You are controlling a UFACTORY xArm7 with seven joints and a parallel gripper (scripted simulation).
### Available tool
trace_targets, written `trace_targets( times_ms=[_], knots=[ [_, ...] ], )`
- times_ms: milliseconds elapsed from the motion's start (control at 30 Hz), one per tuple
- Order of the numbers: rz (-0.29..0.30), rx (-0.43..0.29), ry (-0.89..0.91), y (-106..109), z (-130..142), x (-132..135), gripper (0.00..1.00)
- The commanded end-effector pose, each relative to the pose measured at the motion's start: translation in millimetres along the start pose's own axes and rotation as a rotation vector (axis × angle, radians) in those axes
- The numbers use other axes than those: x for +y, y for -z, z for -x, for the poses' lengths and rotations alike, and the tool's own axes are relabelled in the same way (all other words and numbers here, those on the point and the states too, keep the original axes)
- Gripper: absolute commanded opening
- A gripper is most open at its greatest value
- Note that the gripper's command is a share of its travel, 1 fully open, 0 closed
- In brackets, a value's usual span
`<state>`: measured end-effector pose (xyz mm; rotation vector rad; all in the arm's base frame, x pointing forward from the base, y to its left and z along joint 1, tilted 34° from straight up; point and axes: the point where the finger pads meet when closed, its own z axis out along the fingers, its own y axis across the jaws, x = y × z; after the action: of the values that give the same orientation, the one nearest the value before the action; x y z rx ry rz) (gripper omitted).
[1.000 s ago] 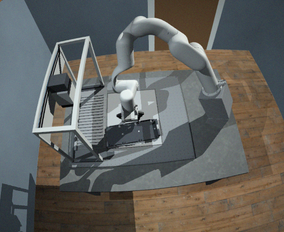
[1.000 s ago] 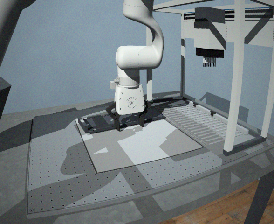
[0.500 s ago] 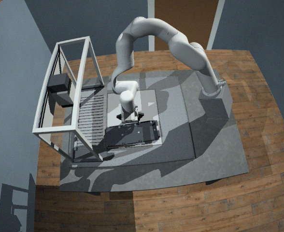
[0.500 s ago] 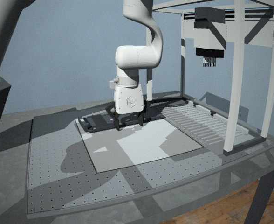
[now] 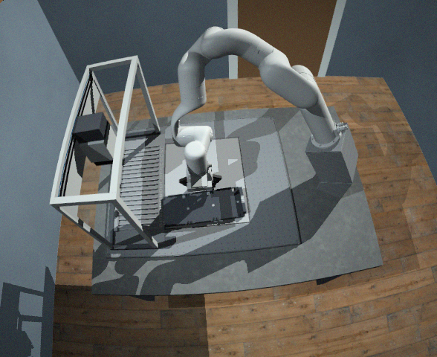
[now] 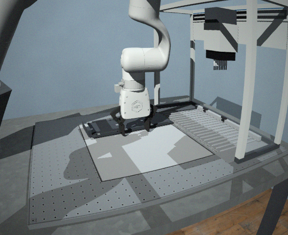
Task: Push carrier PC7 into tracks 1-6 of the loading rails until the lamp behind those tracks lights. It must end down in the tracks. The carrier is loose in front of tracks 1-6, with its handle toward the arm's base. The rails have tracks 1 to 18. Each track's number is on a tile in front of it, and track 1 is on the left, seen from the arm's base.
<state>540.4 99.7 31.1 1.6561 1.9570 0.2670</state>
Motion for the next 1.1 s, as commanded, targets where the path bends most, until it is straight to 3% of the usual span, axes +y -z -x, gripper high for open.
trace_targets(
  times_ms=[0, 1067],
  knots=[
    [0.003, 0.002, 0.0, 1, -3, 1, 1.0],
    [0.003, 0.002, 0.0, 1, -17, 1, 1.0]
  ],
)
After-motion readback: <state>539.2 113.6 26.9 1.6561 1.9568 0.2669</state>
